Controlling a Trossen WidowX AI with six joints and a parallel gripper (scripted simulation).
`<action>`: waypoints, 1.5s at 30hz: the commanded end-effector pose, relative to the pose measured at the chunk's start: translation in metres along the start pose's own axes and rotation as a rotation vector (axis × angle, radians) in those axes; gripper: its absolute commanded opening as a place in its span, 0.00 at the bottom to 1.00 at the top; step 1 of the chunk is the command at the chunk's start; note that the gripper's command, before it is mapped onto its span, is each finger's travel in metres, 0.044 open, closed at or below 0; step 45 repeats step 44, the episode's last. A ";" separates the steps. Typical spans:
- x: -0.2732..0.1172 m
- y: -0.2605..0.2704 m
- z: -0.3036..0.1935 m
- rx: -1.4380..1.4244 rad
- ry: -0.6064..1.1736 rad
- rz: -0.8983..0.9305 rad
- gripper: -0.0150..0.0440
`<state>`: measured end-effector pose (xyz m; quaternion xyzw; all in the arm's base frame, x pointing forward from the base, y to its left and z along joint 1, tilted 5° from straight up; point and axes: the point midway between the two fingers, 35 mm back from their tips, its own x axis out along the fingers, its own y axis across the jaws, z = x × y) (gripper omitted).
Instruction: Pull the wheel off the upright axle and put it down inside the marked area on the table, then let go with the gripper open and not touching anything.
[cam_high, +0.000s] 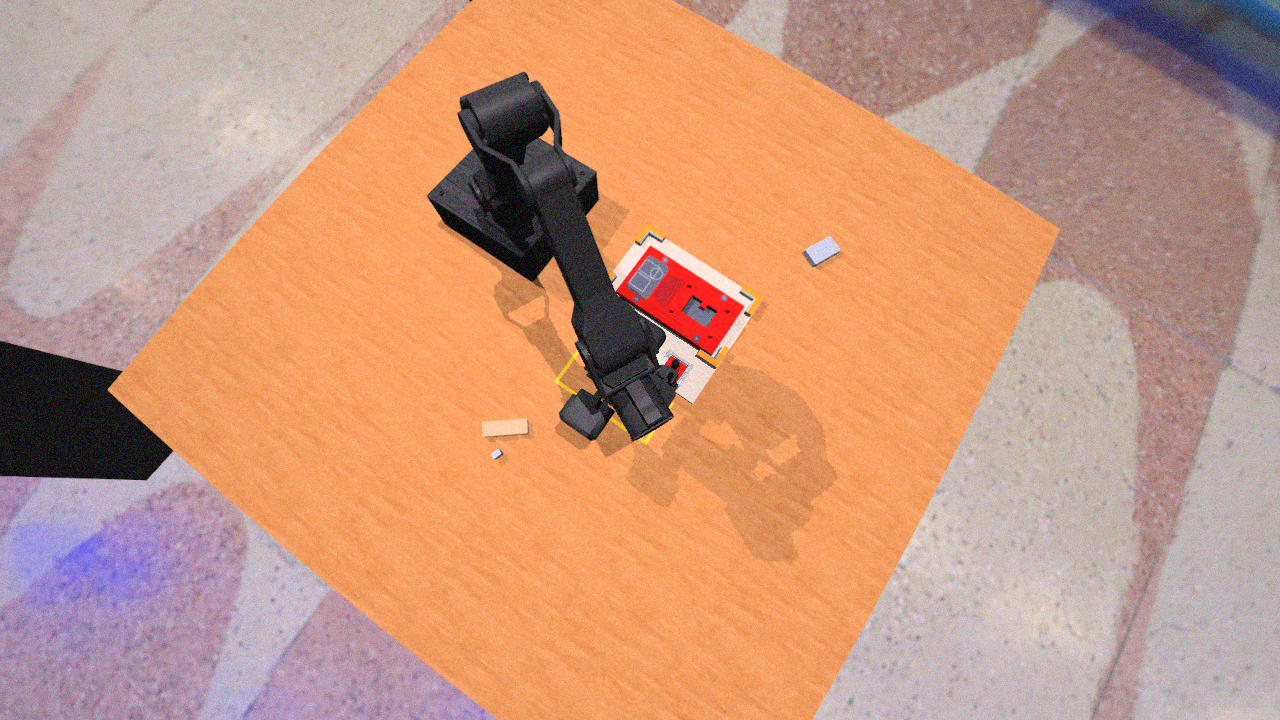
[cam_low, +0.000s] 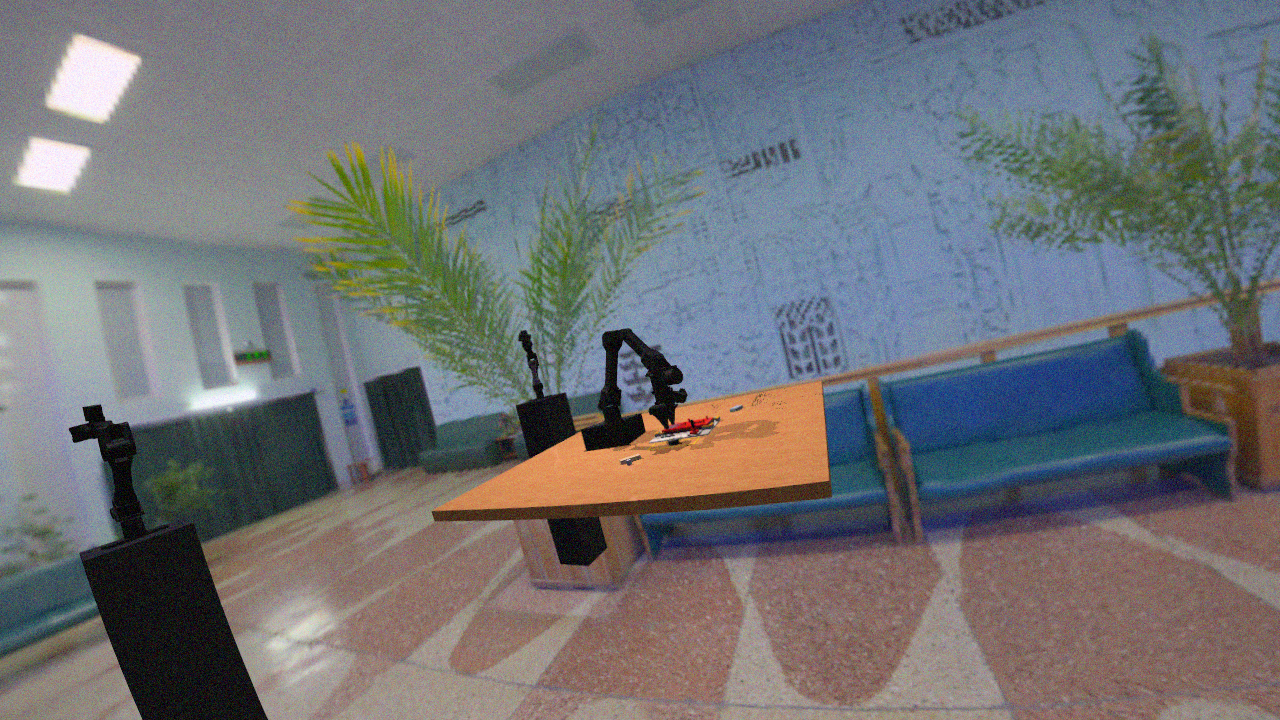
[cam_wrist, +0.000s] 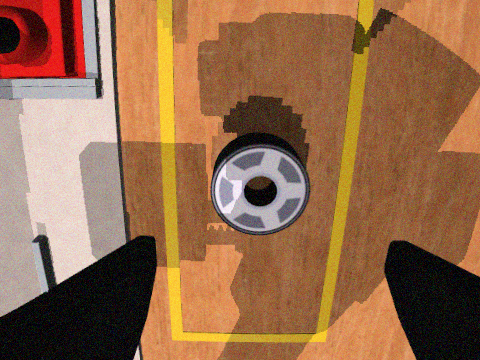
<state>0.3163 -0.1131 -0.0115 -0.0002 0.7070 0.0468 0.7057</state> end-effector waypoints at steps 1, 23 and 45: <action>-0.007 0.005 -0.012 0.000 0.007 0.003 0.90; -0.049 0.036 -0.083 -0.001 0.017 0.003 1.00; -0.049 0.036 -0.083 -0.001 0.017 0.003 1.00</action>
